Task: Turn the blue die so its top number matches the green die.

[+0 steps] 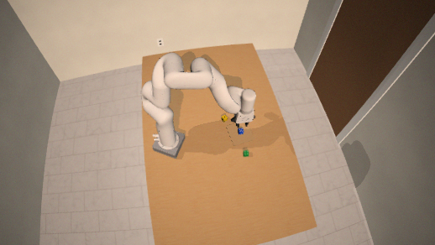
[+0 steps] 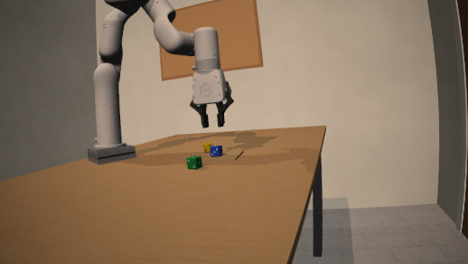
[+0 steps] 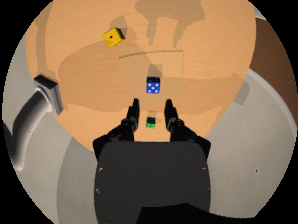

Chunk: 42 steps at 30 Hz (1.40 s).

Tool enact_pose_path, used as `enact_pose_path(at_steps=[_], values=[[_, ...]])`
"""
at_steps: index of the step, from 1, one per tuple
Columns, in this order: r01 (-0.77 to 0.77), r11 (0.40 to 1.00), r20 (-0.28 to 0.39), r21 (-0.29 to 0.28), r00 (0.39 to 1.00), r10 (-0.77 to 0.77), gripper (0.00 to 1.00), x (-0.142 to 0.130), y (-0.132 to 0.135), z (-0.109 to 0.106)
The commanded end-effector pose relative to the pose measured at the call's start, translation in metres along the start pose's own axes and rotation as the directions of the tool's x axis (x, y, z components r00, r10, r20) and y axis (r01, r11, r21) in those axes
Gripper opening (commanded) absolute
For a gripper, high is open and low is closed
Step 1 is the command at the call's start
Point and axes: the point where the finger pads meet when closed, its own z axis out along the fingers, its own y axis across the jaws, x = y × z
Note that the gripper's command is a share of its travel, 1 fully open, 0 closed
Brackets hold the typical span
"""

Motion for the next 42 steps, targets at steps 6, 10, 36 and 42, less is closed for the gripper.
enact_pose_path(at_steps=[6,10,36,42], values=[[0.0,1.0,-0.001,-0.004,1.0,0.0,0.47,0.0,0.001,0.002],[0.0,1.0,-0.001,-0.004,1.0,0.0,0.47,0.0,0.002,0.006],[0.0,1.0,-0.001,-0.004,1.0,0.0,0.47,0.0,0.002,0.038],[0.0,1.0,-0.001,-0.004,1.0,0.0,0.47,0.0,0.002,0.045]])
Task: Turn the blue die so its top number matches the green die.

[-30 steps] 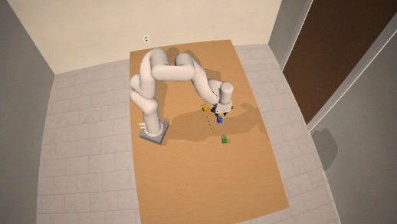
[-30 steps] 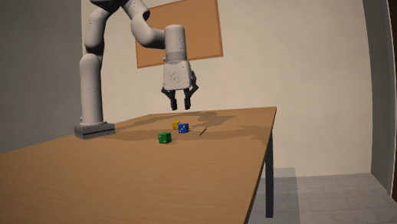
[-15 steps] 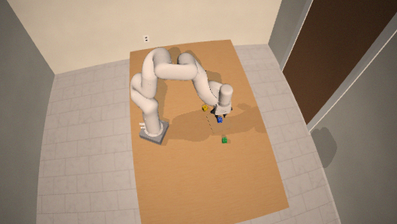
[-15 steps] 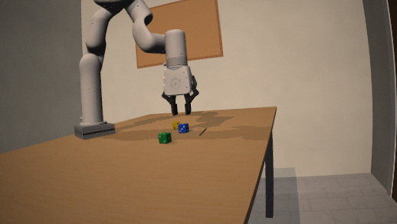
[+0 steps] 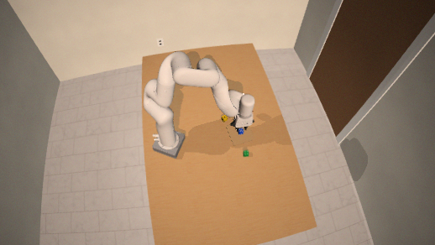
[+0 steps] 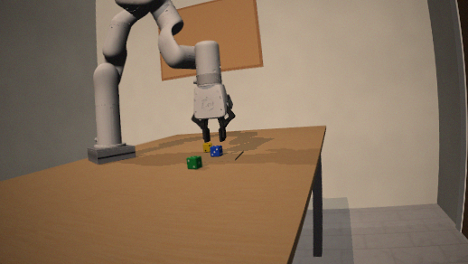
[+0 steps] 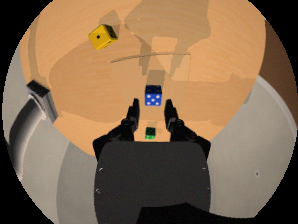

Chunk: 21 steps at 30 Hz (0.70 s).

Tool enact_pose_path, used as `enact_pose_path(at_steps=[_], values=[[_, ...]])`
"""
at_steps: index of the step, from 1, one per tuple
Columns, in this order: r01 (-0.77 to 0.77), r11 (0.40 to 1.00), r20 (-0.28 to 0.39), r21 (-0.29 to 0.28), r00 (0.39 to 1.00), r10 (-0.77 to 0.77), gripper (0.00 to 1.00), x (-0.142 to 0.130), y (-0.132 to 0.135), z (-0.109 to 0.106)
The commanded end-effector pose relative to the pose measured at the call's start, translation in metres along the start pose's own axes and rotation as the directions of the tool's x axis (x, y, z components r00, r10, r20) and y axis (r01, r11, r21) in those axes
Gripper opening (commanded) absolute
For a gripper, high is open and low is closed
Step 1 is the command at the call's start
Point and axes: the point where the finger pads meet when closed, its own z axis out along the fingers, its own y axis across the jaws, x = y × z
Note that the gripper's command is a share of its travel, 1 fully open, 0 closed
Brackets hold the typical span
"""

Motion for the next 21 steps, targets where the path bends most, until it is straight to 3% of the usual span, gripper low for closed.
enact_pose_path(at_steps=[1,21], values=[[0.0,1.0,-0.001,-0.004,1.0,0.0,0.47,0.0,0.0015,0.0024],[0.0,1.0,-0.001,-0.004,1.0,0.0,0.47,-0.0001,0.0016,0.0071]])
